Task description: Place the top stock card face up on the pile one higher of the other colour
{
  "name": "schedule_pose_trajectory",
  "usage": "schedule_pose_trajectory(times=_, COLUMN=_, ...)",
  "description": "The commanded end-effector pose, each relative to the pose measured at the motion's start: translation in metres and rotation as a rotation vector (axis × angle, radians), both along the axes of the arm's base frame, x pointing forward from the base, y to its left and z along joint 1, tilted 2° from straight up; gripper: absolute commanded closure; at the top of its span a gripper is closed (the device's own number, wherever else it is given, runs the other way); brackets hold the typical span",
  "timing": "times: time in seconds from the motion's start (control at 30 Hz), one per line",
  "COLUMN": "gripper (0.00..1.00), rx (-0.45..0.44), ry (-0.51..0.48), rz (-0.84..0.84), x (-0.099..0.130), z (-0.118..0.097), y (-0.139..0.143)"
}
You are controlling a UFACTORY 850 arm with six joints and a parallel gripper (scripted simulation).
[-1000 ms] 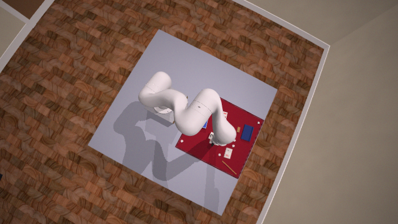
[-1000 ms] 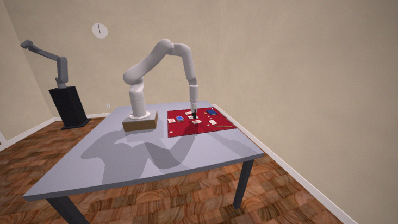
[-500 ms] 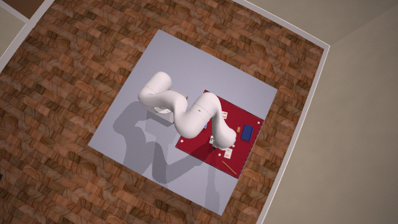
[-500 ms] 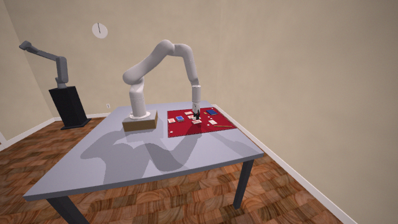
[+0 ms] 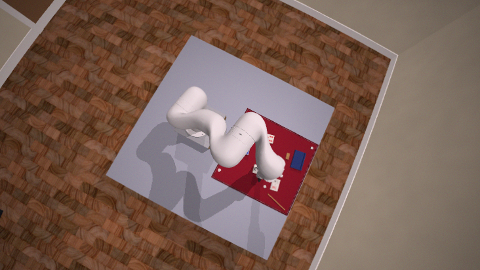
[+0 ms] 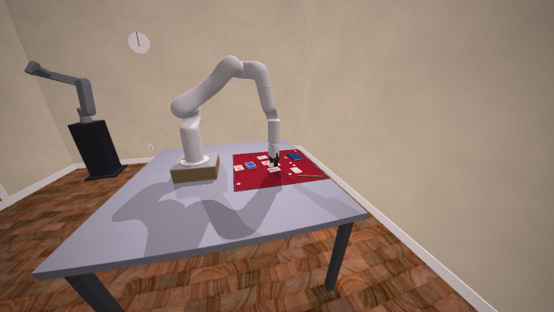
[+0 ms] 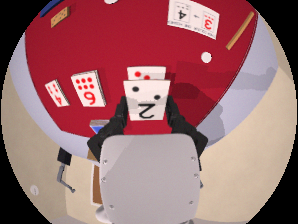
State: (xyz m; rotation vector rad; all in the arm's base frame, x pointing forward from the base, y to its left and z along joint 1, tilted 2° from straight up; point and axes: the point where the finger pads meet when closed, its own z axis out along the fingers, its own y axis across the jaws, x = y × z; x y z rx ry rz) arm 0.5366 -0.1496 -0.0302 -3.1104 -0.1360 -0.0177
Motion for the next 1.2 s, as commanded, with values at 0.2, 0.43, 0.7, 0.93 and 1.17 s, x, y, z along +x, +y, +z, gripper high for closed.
schedule_pose_trajectory(times=0.2, gripper=0.39, rx=0.0, ry=-0.002, rz=0.0, x=0.001, z=0.001, y=0.0)
schedule_pose_trajectory(times=0.43, gripper=0.39, rx=0.0, ry=-0.002, rz=0.0, x=0.001, z=0.0, y=0.0)
schedule_pose_trajectory(times=0.7, gripper=0.39, rx=0.0, ry=-0.002, rz=0.0, x=0.001, z=-0.005, y=0.0)
schedule_pose_trajectory(times=0.93, gripper=0.39, rx=0.0, ry=-0.002, rz=0.0, x=0.002, z=-0.016, y=0.0)
schedule_pose_trajectory(times=1.17, gripper=0.39, rx=0.0, ry=-0.002, rz=0.0, x=0.002, z=-0.026, y=0.0)
